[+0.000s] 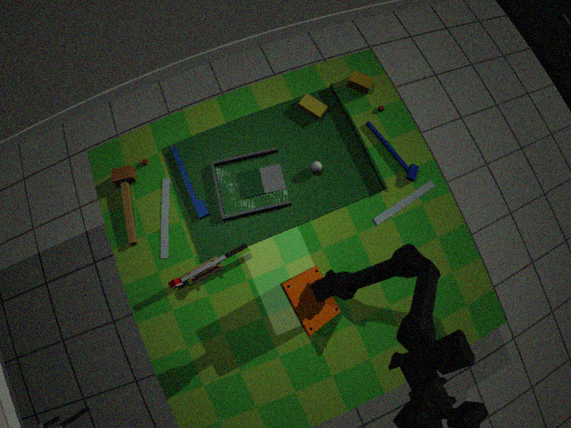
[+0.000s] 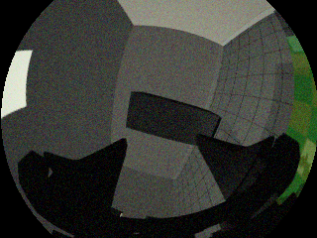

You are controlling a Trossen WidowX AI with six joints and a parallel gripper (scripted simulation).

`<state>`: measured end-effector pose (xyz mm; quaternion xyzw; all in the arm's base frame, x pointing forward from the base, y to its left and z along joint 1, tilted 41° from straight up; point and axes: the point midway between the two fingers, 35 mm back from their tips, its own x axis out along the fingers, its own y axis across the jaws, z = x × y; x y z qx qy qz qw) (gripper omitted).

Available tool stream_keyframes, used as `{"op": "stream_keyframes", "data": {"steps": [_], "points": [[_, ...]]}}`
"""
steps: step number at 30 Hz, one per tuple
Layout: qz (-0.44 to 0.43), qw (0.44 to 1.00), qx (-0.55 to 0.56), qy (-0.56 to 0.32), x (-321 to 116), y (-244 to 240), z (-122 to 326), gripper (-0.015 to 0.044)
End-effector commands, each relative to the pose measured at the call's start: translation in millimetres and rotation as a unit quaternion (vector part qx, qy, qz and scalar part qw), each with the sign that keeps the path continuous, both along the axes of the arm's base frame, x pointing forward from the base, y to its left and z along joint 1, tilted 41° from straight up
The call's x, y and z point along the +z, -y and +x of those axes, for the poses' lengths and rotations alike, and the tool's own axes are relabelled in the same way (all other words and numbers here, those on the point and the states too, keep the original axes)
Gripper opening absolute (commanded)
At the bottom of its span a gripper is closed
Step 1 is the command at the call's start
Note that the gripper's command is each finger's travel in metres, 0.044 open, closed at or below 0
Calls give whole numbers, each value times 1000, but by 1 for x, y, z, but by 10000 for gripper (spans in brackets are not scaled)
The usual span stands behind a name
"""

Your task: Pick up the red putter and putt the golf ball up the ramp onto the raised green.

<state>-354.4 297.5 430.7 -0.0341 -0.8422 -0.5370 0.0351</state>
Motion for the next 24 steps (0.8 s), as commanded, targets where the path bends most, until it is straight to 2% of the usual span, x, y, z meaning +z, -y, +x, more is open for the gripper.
{"op": "stream_keyframes", "data": {"steps": [1,2,11,18,24], "points": [[2,1000,-4,1,-1,-2,1,426],[6,1000,-15,6,-6,-9,3,440],[84,968,-198,127,-90,-119,68,440],[130,909,-292,266,-165,-179,148,440],[153,843,-322,402,-232,-205,227,440]]}}
